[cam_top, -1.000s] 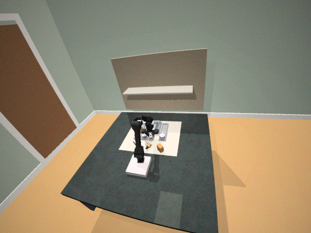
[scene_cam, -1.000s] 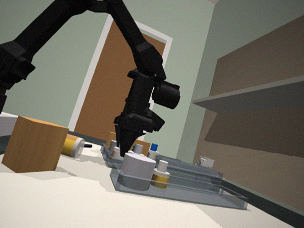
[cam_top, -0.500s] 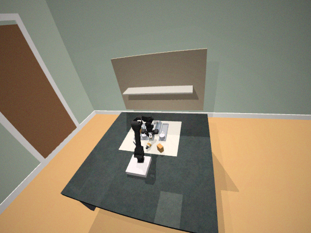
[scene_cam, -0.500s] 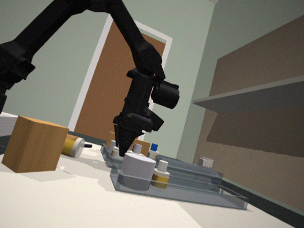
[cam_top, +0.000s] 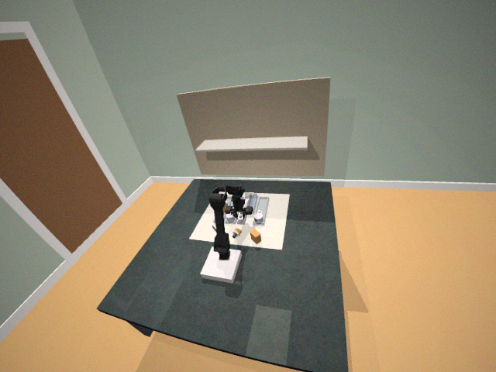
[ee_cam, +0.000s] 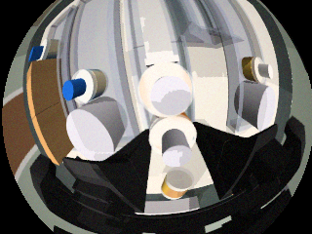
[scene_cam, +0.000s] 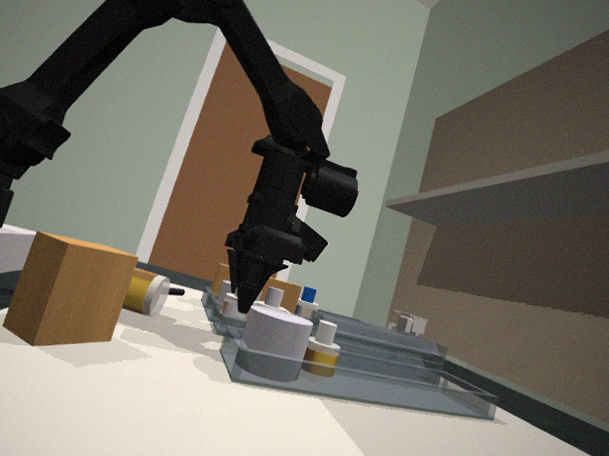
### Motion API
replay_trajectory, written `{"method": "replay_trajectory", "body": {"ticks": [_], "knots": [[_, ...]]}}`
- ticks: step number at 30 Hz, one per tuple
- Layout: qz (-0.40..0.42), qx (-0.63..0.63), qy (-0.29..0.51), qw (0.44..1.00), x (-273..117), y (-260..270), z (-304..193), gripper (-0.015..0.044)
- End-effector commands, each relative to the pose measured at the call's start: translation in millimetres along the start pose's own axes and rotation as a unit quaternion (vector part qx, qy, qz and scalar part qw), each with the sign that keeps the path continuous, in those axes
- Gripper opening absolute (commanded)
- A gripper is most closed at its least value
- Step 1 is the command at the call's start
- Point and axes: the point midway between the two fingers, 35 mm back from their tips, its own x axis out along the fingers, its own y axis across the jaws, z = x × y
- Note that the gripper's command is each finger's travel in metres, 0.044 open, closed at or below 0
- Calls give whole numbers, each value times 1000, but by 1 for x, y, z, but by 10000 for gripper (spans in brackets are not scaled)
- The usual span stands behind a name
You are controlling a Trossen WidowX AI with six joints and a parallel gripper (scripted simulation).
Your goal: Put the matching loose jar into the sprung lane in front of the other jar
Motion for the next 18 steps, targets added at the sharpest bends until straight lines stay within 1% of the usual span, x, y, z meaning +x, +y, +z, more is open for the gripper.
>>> {"method": "replay_trajectory", "body": {"ticks": [1,12,18], "knots": [[1,1,-2,1000,0,0,-2,0],[1,1,-2,1000,0,0,-2,0],[1,1,-2,1000,0,0,-1,157]]}}
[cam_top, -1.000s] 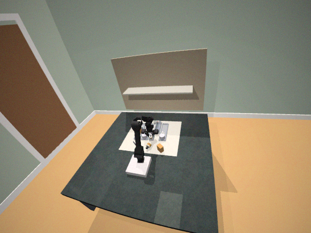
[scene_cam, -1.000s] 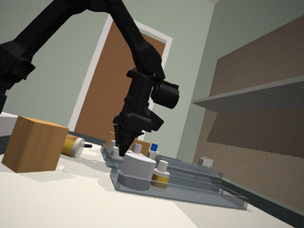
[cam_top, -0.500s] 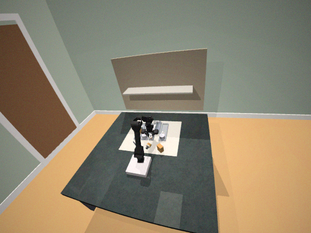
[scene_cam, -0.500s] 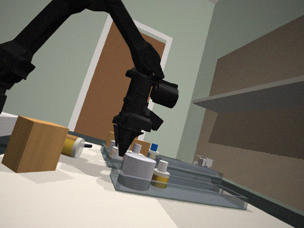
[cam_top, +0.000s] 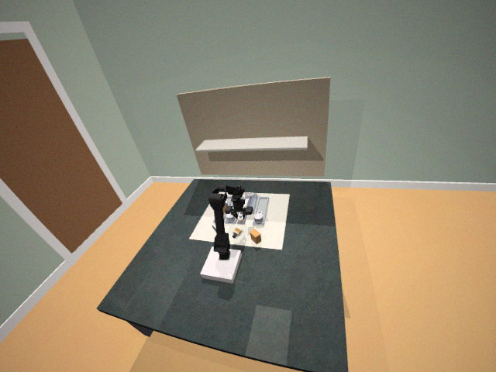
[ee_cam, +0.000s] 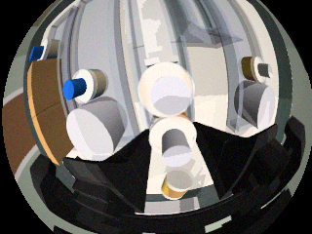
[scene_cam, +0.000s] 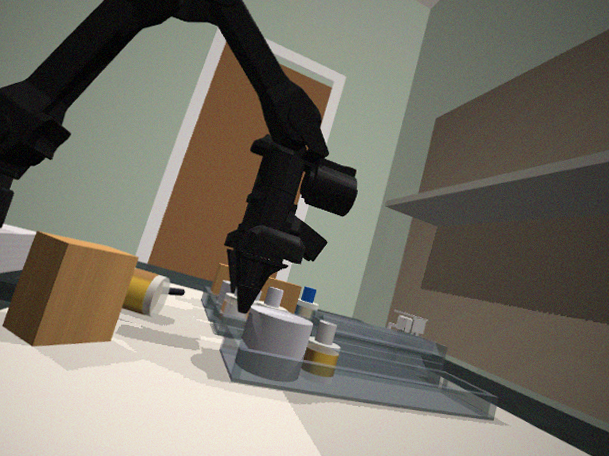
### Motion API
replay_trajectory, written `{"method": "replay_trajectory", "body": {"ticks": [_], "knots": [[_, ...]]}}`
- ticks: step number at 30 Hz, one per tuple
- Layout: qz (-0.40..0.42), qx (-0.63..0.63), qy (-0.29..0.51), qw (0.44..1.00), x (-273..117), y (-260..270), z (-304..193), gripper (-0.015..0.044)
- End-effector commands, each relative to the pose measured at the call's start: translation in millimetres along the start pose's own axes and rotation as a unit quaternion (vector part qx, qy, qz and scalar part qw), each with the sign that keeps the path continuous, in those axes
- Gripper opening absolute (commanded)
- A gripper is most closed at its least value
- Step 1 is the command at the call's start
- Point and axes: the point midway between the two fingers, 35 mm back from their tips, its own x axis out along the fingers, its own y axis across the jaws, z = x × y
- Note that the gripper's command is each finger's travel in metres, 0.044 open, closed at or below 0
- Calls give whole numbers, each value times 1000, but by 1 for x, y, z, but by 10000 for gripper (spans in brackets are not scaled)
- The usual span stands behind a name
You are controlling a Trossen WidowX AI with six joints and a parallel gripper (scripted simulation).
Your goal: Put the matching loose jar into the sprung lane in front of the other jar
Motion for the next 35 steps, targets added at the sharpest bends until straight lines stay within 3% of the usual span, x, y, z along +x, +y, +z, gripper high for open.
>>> {"method": "replay_trajectory", "body": {"ticks": [1,6,21,35], "knots": [[1,1,1,1000,0,0,0,184],[1,1,1,1000,0,0,0,295],[1,1,1,1000,-21,0,-3,295],[1,1,3,1000,-23,-1,-51,295]]}}
